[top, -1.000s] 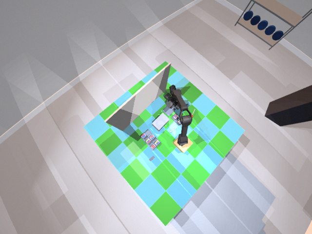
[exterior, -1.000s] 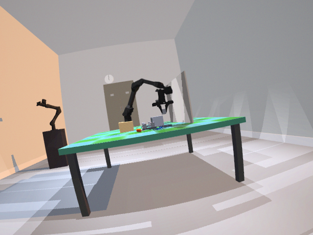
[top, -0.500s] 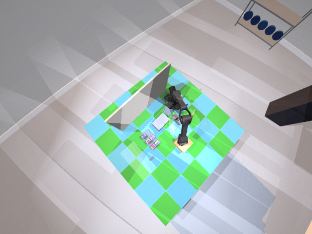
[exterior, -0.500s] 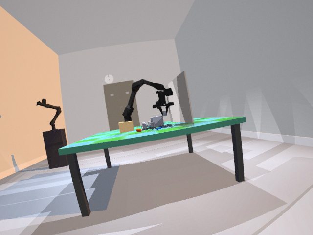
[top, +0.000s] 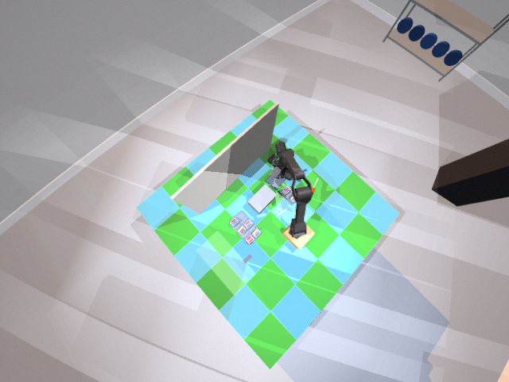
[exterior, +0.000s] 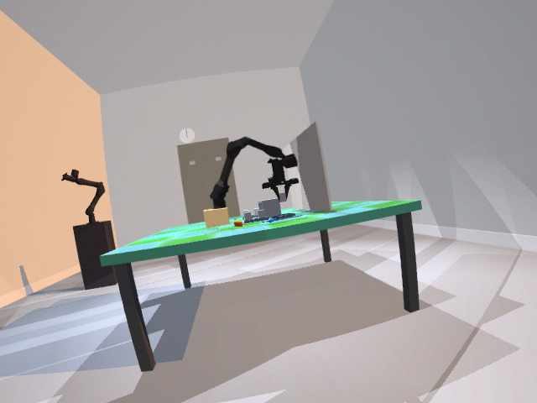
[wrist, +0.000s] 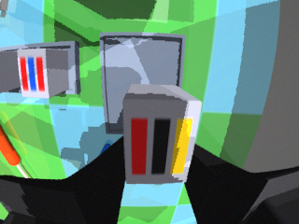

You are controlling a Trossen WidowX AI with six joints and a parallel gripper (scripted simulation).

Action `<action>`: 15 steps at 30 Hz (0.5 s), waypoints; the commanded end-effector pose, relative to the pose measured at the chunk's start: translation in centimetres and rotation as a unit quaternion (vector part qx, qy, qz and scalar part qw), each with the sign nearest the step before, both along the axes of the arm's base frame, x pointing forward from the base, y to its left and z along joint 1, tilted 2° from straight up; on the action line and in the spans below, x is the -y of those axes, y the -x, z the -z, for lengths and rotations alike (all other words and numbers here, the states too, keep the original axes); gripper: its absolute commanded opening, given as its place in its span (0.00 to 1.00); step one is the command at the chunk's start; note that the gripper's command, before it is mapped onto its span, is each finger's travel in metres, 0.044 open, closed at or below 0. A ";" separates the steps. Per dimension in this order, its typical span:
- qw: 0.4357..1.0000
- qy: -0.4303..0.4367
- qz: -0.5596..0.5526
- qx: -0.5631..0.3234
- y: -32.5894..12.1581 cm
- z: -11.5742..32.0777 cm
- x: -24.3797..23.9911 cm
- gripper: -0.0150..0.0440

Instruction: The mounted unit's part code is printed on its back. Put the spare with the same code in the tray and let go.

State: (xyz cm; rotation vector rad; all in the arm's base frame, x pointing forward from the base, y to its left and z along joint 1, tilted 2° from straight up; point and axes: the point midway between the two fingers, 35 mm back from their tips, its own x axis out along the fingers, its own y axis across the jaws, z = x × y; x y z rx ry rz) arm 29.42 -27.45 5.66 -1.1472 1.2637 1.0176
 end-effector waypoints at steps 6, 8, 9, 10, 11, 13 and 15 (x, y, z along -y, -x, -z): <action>1.000 -0.004 -0.001 0.000 0.0 1.1 -0.1 0.25; 1.000 -0.004 -0.001 0.000 0.0 1.3 -0.1 0.25; 1.000 -0.004 -0.001 0.000 0.0 1.4 -0.1 0.25; 1.000 -0.004 -0.001 0.000 0.0 1.5 -0.1 0.25; 1.000 -0.004 -0.001 0.000 0.0 1.6 -0.1 0.25; 1.000 -0.004 -0.001 0.000 0.0 1.9 -0.2 0.25; 1.000 -0.004 -0.001 0.000 0.0 2.1 -0.2 0.25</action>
